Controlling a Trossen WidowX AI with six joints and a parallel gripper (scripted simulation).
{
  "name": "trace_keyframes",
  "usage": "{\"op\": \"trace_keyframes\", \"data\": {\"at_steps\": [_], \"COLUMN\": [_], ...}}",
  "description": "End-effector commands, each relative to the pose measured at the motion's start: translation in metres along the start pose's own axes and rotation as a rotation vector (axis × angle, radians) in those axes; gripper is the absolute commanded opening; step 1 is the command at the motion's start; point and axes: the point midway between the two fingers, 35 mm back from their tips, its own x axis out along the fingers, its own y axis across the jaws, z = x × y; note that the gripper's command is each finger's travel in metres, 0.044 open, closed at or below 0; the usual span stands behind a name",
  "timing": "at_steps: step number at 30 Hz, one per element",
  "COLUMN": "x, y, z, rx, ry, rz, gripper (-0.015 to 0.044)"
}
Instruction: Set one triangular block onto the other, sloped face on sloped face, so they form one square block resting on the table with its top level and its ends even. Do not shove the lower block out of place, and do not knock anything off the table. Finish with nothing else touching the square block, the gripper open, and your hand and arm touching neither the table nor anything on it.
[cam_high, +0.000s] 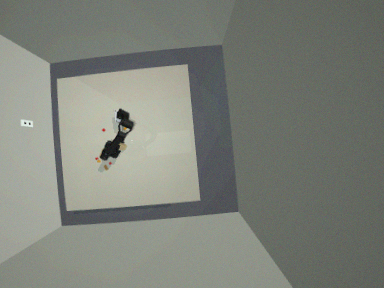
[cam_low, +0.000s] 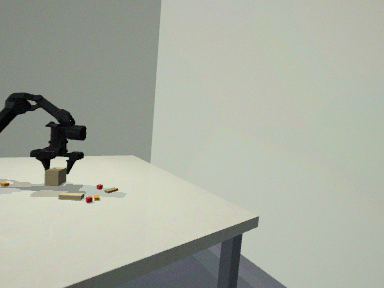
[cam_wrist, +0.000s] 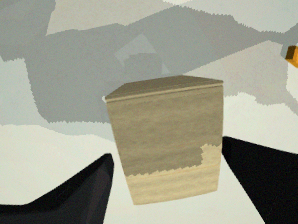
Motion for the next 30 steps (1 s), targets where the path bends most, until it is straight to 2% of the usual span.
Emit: {"op": "trace_keyframes", "data": {"at_steps": [1, 9, 17, 30], "x": [0.0, -0.008, -0.108, -0.103], "y": [0.0, 0.002, 0.001, 0.003], "z": [0.0, 0.0, 0.001, 0.001], "rx": [0.0, 0.0, 0.002, 0.005], "ry": [0.0, -0.002, -0.004, -0.001], "rz": [0.0, 0.001, 0.0, 0.015], "gripper": [0.044, 0.044, 0.044, 0.044]}}
